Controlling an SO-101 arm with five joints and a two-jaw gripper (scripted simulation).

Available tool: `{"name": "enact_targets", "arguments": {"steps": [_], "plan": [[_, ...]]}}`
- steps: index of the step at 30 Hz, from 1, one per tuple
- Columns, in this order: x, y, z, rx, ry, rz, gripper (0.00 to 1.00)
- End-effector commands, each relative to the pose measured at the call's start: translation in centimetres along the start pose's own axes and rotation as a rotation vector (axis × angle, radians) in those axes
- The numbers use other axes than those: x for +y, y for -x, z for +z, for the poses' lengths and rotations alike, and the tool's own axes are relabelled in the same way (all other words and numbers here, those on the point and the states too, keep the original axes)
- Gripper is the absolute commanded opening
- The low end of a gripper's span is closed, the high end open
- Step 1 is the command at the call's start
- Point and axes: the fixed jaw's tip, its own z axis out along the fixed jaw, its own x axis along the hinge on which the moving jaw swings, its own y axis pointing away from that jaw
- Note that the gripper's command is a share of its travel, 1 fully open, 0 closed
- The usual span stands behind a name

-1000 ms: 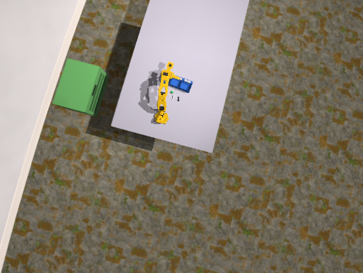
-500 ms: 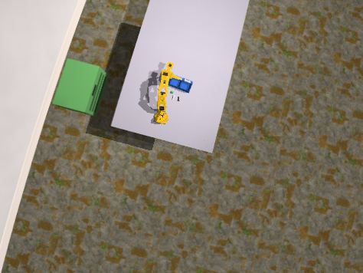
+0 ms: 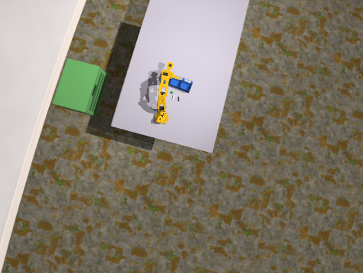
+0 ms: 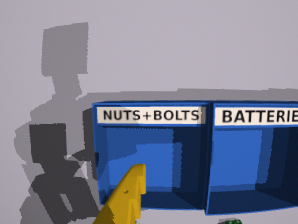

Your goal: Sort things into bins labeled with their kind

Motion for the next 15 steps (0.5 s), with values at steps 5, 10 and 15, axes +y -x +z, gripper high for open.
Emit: {"name": "enact_targets", "arguments": {"steps": [5, 10, 15], "plan": [[0.54, 0.65, -0.77, -0.045, 0.017, -0.004, 1.00], [0.55, 0.66, -0.79, -0.045, 0.017, -0.004, 1.00], [0.60, 0.92, -1.26, -0.063, 0.021, -0.004, 1.00]]}}
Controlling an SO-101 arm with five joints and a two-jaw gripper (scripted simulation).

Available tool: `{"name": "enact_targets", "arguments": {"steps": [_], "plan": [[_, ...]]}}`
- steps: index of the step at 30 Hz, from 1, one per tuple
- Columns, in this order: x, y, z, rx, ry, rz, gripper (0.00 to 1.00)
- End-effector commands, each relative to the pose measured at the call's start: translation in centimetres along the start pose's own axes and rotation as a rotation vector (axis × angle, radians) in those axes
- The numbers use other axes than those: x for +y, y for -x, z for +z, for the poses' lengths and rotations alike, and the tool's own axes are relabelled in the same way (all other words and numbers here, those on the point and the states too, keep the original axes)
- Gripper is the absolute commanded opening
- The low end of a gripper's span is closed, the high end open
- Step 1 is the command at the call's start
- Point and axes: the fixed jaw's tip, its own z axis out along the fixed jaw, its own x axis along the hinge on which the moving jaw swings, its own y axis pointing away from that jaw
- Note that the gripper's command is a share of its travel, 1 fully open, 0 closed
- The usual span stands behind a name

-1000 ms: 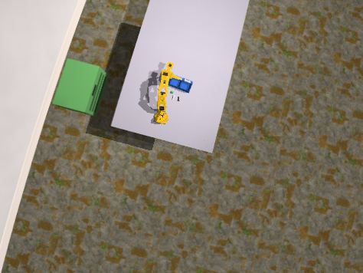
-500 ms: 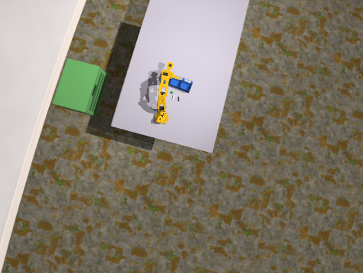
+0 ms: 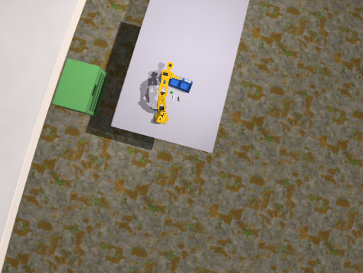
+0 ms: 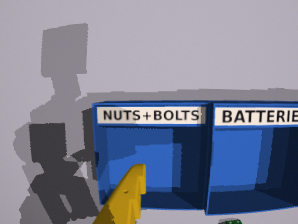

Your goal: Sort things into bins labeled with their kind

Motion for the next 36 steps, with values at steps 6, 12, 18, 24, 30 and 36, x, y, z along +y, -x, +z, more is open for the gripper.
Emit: {"name": "enact_targets", "arguments": {"steps": [6, 12, 18, 24, 30, 36], "plan": [[0.8, 1.8, -2.9, -0.125, 0.035, -0.004, 1.00], [0.9, 2.4, -4.3, -0.178, 0.047, -0.004, 1.00], [1.1, 3.0, -6.1, -0.240, 0.062, -0.004, 1.00], [1.1, 3.2, -6.6, -0.259, 0.066, -0.004, 1.00], [1.1, 3.1, -6.6, -0.253, 0.065, -0.006, 0.99], [1.1, 0.8, -5.8, -0.150, 0.048, -0.047, 0.88]]}}
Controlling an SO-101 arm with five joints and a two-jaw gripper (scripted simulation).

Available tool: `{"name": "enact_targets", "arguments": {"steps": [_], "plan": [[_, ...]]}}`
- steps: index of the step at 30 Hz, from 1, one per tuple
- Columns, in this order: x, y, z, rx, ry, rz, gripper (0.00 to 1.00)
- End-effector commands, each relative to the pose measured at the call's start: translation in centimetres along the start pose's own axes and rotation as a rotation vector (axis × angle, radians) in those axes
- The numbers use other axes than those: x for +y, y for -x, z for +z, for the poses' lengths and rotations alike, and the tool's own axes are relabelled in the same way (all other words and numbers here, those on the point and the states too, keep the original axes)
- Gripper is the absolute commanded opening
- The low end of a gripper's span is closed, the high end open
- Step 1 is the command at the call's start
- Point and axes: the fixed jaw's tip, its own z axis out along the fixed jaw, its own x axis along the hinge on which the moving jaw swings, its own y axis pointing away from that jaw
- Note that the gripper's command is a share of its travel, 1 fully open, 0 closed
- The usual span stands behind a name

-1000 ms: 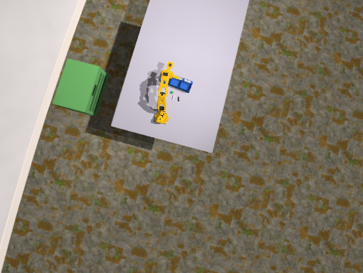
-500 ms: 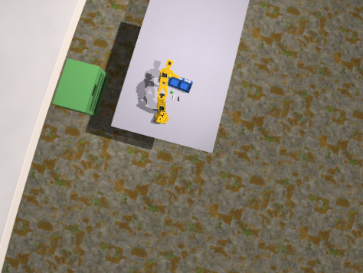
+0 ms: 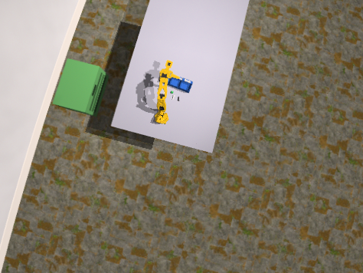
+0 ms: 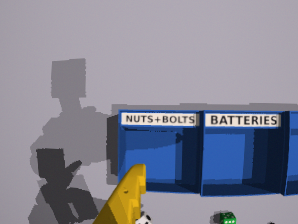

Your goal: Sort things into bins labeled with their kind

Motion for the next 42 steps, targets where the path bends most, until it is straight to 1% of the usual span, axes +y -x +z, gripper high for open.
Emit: {"name": "enact_targets", "arguments": {"steps": [1, 3, 6, 8, 12, 14, 16, 18, 20, 22, 42], "plan": [[0.5, -1.4, -1.1, 0.031, 0.009, -0.047, 0.85], [0.4, -3.1, -1.0, 0.103, 0.001, -0.075, 0.77], [0.1, -6.3, -0.9, 0.226, -0.012, -0.125, 0.64], [0.1, -6.3, -0.9, 0.226, -0.012, -0.125, 0.64], [-0.5, -10.6, -1.2, 0.386, -0.026, -0.190, 0.47], [-0.8, -12.4, -1.4, 0.453, -0.031, -0.217, 0.40], [-1.1, -13.9, -1.6, 0.504, -0.034, -0.238, 0.35], [-1.3, -14.8, -1.8, 0.539, -0.036, -0.252, 0.31], [-1.4, -15.3, -1.9, 0.557, -0.037, -0.259, 0.29], [-1.4, -15.5, -1.9, 0.563, -0.037, -0.261, 0.29], [-1.4, -15.5, -1.9, 0.563, -0.037, -0.261, 0.29]]}}
